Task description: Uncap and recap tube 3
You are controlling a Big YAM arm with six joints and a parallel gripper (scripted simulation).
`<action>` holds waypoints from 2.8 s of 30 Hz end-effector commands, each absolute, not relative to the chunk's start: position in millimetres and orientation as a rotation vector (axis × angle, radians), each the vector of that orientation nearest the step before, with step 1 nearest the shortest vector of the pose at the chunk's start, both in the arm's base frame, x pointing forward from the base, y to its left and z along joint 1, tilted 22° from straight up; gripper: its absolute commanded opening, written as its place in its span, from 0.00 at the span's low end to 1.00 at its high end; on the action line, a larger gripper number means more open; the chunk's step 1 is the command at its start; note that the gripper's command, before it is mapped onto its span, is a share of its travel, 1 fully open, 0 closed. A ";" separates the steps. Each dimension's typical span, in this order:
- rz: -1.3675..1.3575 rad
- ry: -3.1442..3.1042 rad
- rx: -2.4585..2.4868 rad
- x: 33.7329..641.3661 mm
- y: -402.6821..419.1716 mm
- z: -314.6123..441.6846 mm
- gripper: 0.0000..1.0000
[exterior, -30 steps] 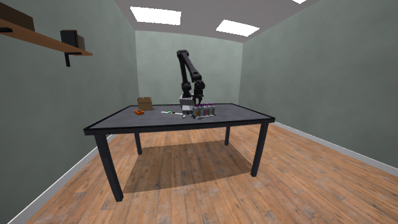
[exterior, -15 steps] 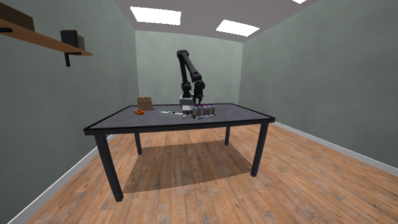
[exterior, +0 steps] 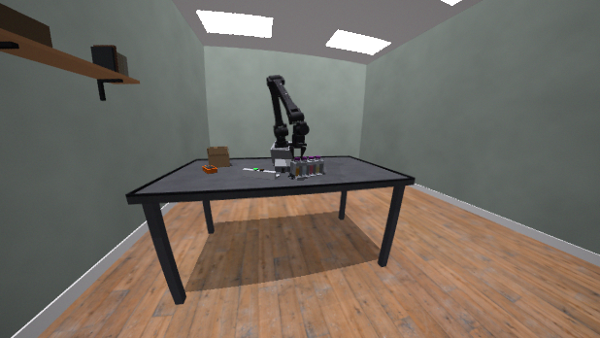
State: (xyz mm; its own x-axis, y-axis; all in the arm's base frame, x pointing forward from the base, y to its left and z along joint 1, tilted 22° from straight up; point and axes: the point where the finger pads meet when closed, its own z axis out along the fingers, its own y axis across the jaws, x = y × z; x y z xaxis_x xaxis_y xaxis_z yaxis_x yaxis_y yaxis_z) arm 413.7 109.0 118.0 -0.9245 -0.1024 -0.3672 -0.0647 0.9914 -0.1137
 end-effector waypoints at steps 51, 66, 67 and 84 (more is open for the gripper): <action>-0.122 2.729 -0.080 404.0 113.1 170.5 0.49; -0.096 2.726 0.058 358.3 82.0 151.1 0.00; -0.096 2.726 0.058 358.3 82.0 151.1 0.00; -0.110 2.730 0.026 276.3 21.4 81.4 0.00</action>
State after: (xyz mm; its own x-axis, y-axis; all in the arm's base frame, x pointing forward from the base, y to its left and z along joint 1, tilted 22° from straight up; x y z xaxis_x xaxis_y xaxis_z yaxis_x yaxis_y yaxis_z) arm 270.9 25.9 77.9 -0.9306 0.0222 -0.3654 0.0537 0.9956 -0.0764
